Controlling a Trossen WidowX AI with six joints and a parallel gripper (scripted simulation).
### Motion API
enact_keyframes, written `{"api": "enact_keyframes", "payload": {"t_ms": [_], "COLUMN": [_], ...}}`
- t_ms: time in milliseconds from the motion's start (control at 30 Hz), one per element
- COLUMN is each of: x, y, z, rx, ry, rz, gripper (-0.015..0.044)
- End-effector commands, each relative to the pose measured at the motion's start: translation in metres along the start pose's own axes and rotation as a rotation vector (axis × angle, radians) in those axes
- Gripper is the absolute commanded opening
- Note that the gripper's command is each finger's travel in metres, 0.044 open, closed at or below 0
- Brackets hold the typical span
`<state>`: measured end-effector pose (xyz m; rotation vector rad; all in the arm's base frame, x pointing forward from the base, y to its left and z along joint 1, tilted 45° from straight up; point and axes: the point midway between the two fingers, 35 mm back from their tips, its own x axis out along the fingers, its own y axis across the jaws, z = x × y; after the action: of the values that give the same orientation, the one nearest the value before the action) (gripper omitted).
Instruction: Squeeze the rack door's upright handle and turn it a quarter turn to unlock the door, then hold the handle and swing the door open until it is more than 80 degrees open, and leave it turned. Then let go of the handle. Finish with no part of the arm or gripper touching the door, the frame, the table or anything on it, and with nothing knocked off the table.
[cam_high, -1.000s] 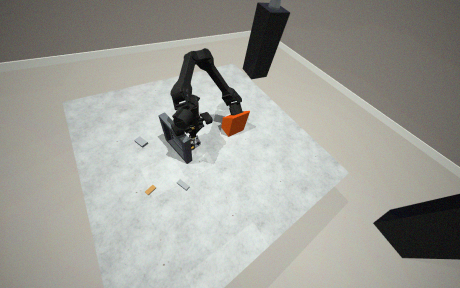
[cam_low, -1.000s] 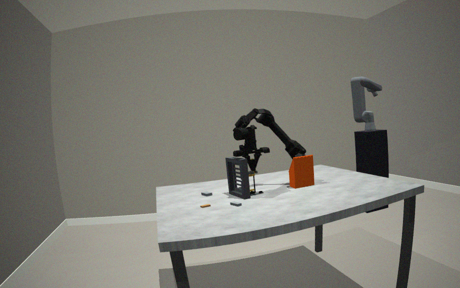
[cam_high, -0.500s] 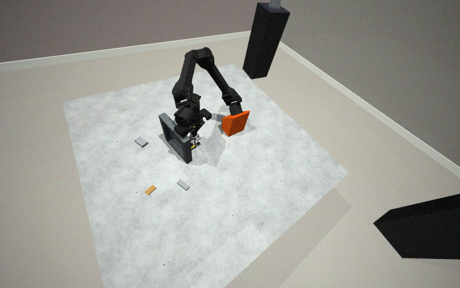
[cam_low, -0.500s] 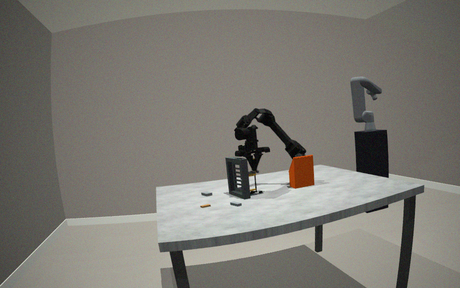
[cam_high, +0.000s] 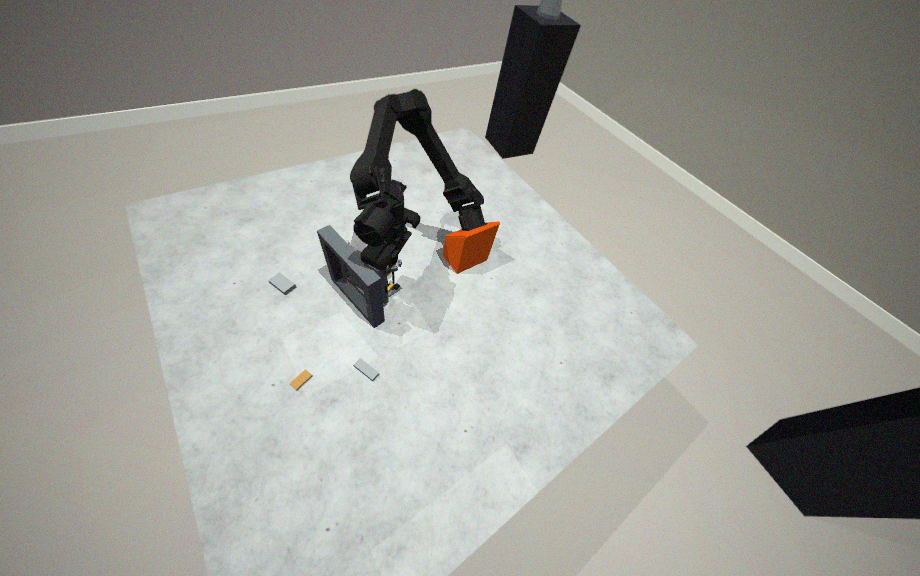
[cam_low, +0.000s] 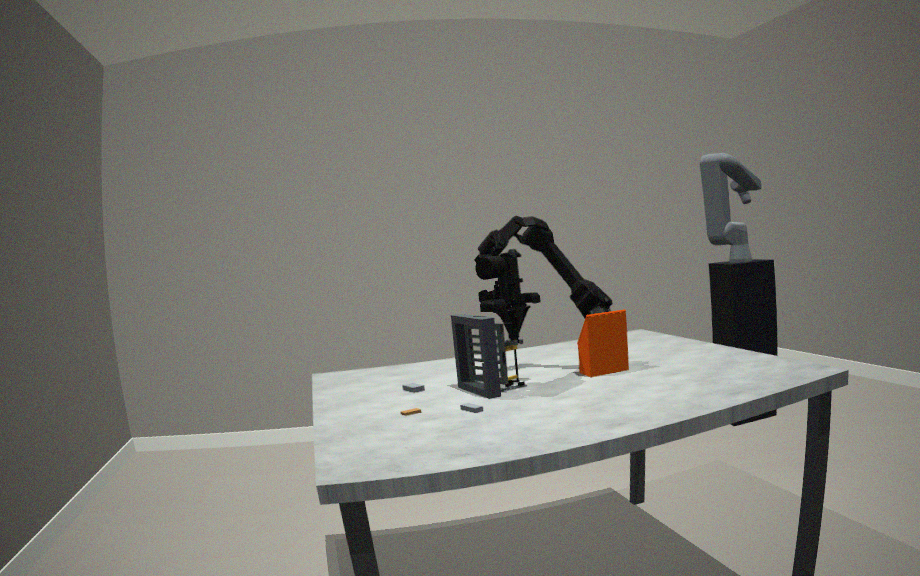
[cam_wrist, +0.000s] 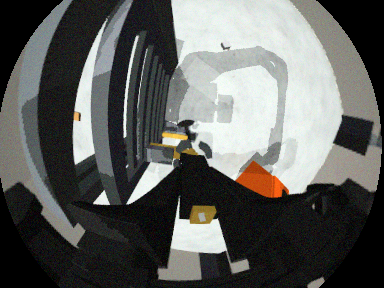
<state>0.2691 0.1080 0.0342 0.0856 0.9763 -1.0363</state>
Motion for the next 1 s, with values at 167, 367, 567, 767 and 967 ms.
{"api": "enact_keyframes", "payload": {"t_ms": [167, 367, 567, 767, 967], "x": [0.000, 0.000, 0.000, 0.000, 0.000], "y": [-0.017, -0.030, -0.042, -0.053, -0.063], "z": [0.006, 0.011, 0.018, 0.026, 0.034], "rx": [-0.174, -0.278, -0.377, -0.475, -0.571], "ry": [-0.005, -0.005, -0.006, -0.006, -0.006], "rz": [0.006, 0.005, 0.004, 0.003, 0.002], "gripper": [0.0018, 0.0018, 0.0018, 0.0018, 0.0018]}}
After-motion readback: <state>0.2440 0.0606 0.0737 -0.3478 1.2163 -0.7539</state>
